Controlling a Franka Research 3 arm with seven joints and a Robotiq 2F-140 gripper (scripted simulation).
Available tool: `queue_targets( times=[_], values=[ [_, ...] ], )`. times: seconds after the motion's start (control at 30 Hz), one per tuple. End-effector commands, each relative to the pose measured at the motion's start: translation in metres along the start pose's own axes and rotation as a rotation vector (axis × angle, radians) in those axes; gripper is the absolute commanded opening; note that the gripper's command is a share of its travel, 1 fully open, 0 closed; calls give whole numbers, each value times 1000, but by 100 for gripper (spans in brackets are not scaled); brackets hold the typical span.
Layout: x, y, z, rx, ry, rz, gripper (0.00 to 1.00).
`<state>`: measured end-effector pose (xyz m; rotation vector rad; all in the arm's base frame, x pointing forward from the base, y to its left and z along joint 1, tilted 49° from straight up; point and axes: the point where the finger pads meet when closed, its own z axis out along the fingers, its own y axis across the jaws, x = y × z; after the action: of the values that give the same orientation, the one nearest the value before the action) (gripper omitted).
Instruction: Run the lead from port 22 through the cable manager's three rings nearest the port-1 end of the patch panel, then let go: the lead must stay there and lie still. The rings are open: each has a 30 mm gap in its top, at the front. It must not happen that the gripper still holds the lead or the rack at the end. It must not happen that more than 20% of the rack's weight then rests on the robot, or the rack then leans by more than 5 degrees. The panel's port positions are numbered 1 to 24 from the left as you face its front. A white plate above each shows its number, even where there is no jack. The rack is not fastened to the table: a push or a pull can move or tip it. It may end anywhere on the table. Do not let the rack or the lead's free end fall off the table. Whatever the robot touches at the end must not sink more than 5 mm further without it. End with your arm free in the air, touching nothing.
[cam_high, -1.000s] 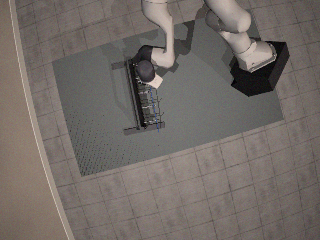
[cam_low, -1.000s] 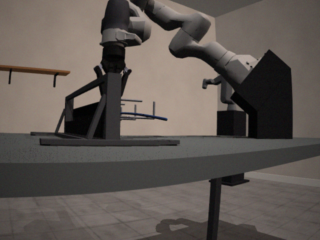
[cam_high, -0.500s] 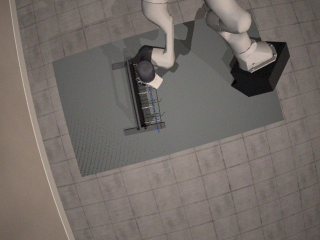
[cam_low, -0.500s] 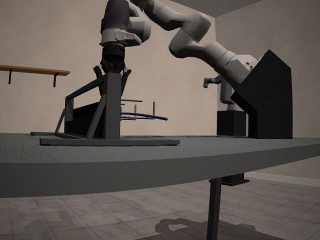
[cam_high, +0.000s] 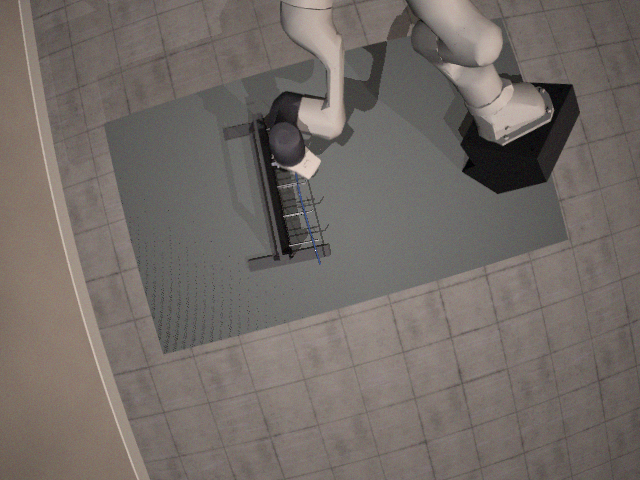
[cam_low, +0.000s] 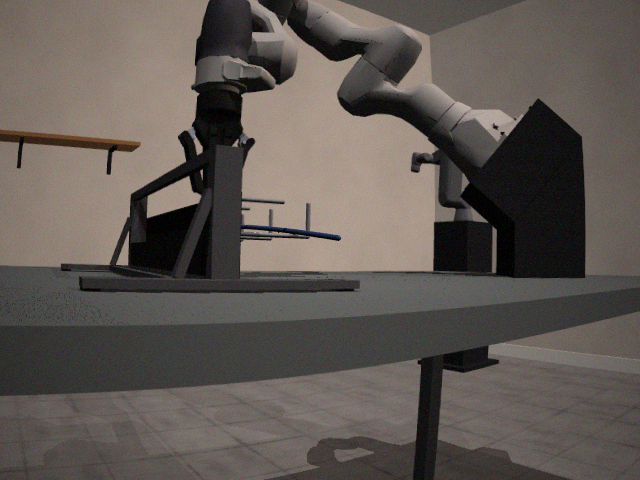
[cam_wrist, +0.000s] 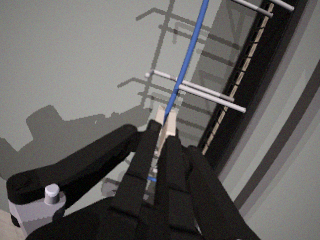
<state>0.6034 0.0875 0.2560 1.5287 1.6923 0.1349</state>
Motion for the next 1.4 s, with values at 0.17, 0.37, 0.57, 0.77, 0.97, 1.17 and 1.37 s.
queue_targets(
  times=[0.17,0.37,0.57,0.77,0.97,1.17,1.37],
  values=[
    [-1,13,0,2,0,-9,0],
    [-1,20,0,2,0,-9,0],
    [-1,25,0,2,0,-9,0],
    [-1,27,1,2,0,-9,0],
    [-1,27,1,2,0,-9,0],
    [-1,27,1,2,0,-9,0],
    [-1,27,1,2,0,-9,0]
  ],
)
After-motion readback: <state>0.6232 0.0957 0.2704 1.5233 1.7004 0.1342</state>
